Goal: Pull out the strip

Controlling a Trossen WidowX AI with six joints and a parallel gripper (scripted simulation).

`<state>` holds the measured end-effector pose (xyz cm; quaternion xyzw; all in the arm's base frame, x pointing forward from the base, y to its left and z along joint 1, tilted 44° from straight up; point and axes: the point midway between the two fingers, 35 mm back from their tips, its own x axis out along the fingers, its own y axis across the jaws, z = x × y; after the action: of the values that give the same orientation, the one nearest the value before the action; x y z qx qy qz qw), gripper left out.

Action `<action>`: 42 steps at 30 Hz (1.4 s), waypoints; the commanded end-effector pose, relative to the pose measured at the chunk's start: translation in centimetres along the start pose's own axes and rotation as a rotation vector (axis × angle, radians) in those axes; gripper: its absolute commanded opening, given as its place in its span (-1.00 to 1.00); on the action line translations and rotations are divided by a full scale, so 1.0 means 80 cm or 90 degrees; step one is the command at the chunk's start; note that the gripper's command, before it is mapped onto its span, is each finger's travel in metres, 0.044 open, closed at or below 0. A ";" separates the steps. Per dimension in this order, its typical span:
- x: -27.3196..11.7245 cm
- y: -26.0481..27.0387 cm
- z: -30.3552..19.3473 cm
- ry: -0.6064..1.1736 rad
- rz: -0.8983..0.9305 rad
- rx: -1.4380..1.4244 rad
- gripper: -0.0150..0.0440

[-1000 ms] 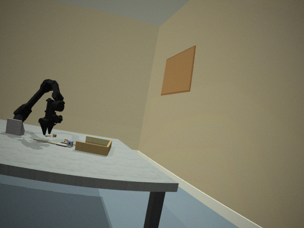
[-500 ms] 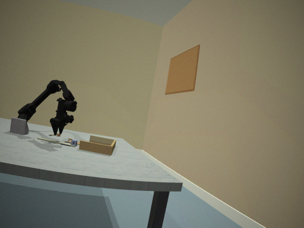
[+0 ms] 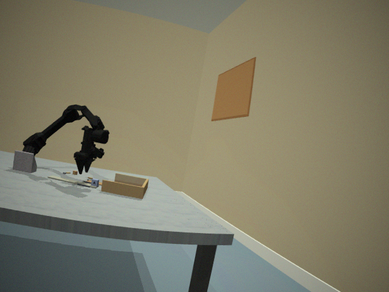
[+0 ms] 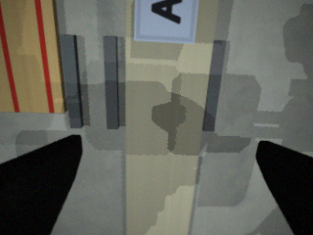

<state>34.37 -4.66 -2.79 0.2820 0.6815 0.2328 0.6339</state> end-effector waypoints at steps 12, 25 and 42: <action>-0.012 0.006 0.064 -0.006 0.002 0.001 1.00; -0.003 0.008 0.080 -0.006 0.002 0.001 0.36; 0.032 0.008 0.081 -0.006 0.002 0.001 0.36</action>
<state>40.87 -3.12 -4.41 0.2796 0.6779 0.2334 0.6386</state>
